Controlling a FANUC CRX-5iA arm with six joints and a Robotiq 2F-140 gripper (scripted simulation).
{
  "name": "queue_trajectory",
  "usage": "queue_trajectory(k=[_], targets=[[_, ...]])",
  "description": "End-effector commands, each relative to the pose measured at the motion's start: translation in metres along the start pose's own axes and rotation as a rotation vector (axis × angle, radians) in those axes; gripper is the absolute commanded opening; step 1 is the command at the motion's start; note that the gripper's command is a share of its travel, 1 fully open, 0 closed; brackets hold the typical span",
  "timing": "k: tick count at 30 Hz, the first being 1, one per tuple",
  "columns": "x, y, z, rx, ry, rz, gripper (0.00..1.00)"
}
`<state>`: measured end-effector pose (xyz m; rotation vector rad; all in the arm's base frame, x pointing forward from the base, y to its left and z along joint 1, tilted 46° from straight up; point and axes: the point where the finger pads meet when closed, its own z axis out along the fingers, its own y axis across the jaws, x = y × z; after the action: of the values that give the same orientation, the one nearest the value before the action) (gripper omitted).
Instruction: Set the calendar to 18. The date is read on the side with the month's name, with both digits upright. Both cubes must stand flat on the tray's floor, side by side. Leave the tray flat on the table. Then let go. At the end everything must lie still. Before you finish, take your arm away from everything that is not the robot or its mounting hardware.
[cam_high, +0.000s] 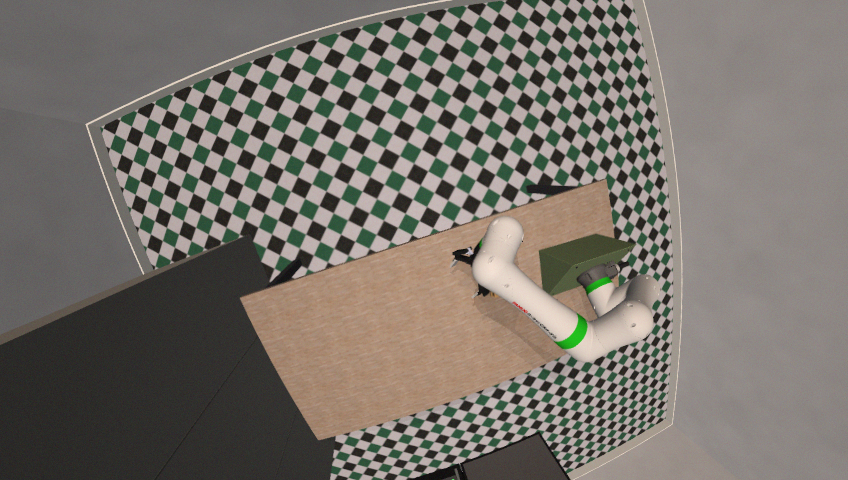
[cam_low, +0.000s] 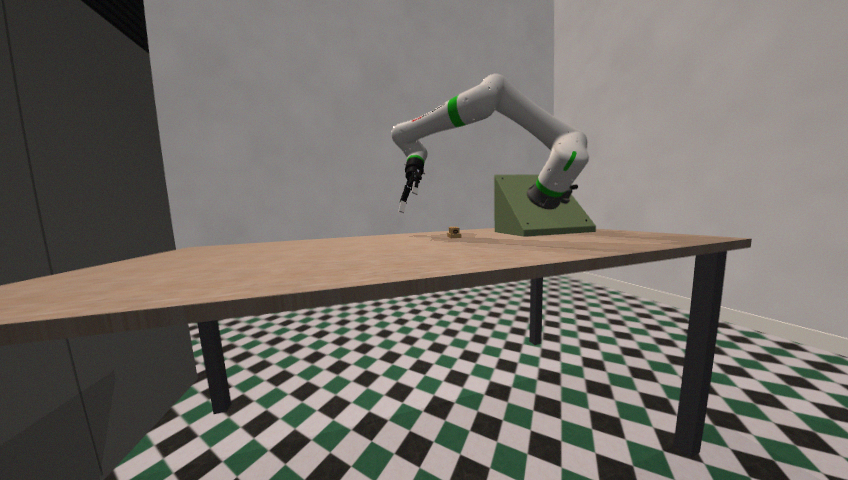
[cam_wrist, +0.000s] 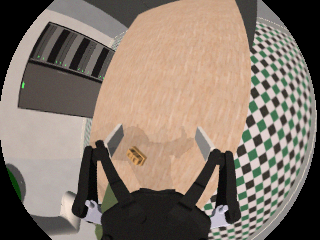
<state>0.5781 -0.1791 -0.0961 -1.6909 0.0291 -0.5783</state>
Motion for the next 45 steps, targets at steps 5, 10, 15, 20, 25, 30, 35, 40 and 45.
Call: queue_trajectory(k=[5,10,15,20,25,30,35,40,45], targets=[[0.000,0.000,0.000,0.000,0.000,0.000,1.00],[0.000,0.000,0.000,0.000,0.000,0.000,1.00],[0.000,0.000,0.000,0.000,0.000,0.000,1.00],[-0.001,-0.003,0.001,-0.010,-0.009,-0.019,1.00],[-0.010,-0.028,0.014,-0.083,-0.091,-0.175,1.00],[-0.024,-0.050,0.023,-0.137,-0.173,-0.321,1.00],[-0.033,-0.063,0.027,-0.164,-0.225,-0.407,1.00],[-0.055,-0.087,0.032,-0.205,-0.333,-0.581,1.00],[-0.075,-0.106,0.034,-0.227,-0.424,-0.720,1.00]])
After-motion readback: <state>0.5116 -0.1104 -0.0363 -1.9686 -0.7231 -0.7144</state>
